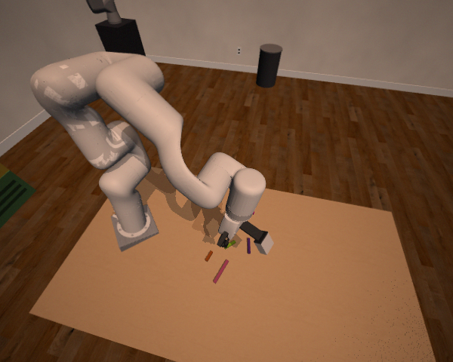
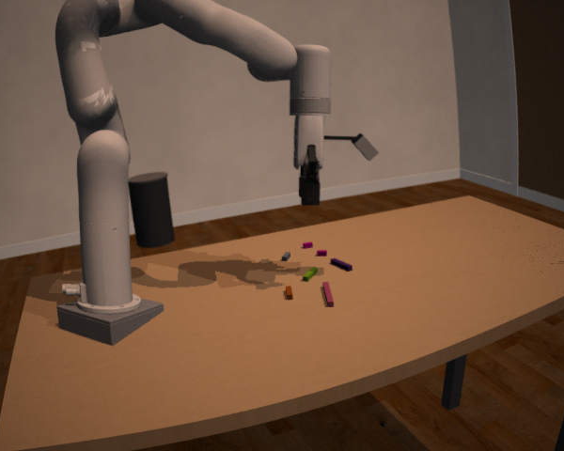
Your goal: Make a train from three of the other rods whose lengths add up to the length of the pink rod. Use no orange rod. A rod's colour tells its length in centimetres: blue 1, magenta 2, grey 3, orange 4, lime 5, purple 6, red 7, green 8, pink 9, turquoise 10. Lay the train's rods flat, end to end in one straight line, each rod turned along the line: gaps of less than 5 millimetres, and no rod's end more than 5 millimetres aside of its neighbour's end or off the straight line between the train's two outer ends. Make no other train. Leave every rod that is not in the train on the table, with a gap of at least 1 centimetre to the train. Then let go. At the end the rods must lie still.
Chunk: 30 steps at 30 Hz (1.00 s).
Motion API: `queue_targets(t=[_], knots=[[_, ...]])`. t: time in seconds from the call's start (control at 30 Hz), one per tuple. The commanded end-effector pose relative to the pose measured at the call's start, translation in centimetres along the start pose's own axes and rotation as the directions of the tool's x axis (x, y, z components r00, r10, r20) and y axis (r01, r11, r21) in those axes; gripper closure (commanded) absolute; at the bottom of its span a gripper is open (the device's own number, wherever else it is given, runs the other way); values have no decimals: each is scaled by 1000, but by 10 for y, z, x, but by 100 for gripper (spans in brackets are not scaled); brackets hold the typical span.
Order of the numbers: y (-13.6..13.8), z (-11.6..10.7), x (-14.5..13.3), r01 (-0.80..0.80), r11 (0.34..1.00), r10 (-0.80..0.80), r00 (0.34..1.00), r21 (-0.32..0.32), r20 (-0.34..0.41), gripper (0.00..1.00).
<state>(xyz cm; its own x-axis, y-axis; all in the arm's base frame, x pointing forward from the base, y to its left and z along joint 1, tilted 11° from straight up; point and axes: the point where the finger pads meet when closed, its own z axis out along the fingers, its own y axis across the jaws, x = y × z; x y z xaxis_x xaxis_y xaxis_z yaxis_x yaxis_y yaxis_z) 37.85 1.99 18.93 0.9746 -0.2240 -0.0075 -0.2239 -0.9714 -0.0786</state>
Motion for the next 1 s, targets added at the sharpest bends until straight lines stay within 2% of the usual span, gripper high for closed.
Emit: queue_targets(t=[0.0,0.07,0.13,0.23,0.37,0.97], knots=[[-4,29,-11,-126,991,128,991,52,-42,0],[-3,47,-21,-207,975,211,976,76,-44,0],[-3,49,-22,-217,973,221,974,78,-45,0],[0,71,-36,-321,941,327,944,104,-45,0],[4,86,-47,-397,910,405,913,120,-45,0],[6,91,-51,-421,898,429,902,125,-45,0]])
